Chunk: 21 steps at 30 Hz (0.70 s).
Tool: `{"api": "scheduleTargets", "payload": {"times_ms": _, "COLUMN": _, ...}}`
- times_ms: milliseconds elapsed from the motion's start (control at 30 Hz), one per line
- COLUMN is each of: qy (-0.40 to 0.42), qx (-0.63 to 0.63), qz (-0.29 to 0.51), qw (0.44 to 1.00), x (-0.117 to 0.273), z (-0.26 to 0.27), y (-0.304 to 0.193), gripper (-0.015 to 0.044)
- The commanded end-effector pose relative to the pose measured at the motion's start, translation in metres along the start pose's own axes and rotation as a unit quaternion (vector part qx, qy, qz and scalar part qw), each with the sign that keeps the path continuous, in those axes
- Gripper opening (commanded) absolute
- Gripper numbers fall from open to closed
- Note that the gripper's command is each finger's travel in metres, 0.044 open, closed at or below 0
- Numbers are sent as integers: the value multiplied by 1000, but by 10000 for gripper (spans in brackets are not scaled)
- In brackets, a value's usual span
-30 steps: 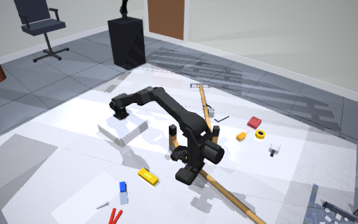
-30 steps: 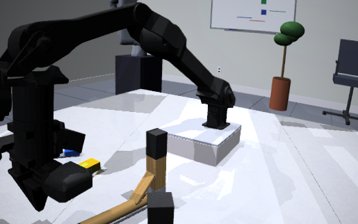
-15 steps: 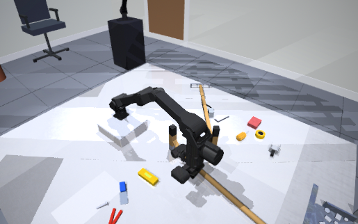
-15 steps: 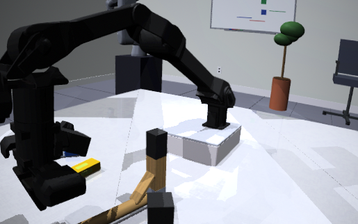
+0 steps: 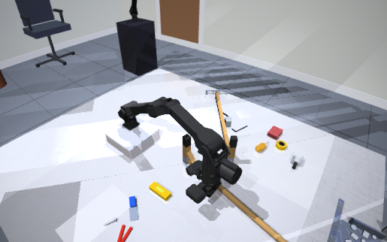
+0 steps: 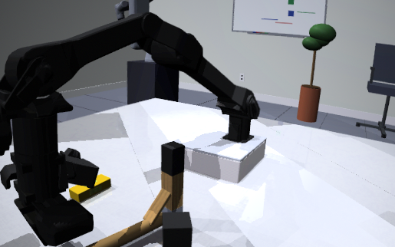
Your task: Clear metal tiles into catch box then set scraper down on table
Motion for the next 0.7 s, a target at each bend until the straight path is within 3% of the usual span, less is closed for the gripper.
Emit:
{"api": "scheduleTargets", "payload": {"times_ms": 0, "qy": 2, "qx": 1, "qz": -2, "qw": 1000, "x": -7, "z": 0, "y": 0, "gripper": 0}}
{"api": "scheduleTargets", "payload": {"times_ms": 667, "qy": 0, "qx": 146, "qz": -1, "qw": 989, "x": -7, "z": -4, "y": 0, "gripper": 0}}
Point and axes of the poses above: the point midway between the two fingers, 35 mm back from their tips, its own x axis back along the fingers, its own z axis across the jaws, y = z × x, the point moved 9 cm from there along x, back along the fingers, and after that the axes turned 4 degrees about -x, right-handed, at the moved point
